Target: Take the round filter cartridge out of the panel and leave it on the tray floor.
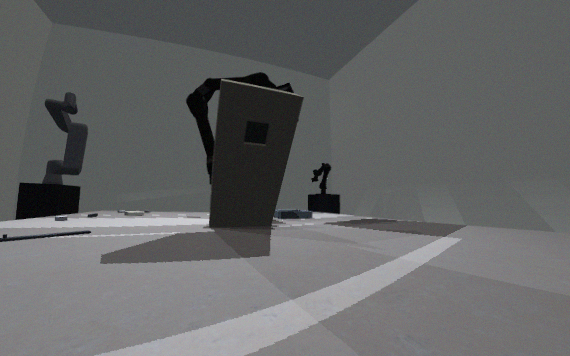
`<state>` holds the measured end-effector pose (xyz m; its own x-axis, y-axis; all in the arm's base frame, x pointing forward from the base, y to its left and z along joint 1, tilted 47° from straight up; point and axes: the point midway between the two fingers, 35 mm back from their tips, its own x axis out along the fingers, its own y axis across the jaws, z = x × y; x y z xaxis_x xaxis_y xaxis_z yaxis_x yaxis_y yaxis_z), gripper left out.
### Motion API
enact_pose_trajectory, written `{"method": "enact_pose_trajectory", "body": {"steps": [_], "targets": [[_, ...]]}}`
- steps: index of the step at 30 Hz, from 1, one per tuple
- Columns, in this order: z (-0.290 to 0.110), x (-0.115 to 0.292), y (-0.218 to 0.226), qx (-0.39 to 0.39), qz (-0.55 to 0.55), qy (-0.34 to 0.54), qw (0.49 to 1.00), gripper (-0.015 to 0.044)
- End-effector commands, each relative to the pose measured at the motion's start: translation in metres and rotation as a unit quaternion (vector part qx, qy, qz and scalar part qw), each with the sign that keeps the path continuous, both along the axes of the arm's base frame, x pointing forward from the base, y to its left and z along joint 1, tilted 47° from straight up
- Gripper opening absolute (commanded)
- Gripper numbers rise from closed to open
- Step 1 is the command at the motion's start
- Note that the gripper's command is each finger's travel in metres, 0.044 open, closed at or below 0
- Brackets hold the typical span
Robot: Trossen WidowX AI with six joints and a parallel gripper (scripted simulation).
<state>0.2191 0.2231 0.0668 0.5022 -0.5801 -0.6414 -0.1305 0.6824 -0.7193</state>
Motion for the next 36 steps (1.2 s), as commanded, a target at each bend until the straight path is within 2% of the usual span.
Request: {"method": "enact_pose_trajectory", "body": {"steps": [1, 11, 20, 29, 36], "targets": [[-0.022, -0.018, 0.014, -0.006, 0.049, 0.064, 0.997, 0.0], [-0.072, -0.065, 0.049, -0.008, 0.186, 0.216, 0.958, 0.0], [-0.112, -0.112, 0.075, -0.006, 0.325, 0.333, 0.885, 0.0], [-0.119, -0.121, 0.079, -0.005, 0.349, 0.351, 0.869, 0.0], [-0.155, -0.166, 0.069, -0.002, 0.396, 0.398, 0.828, 0.0]]}}
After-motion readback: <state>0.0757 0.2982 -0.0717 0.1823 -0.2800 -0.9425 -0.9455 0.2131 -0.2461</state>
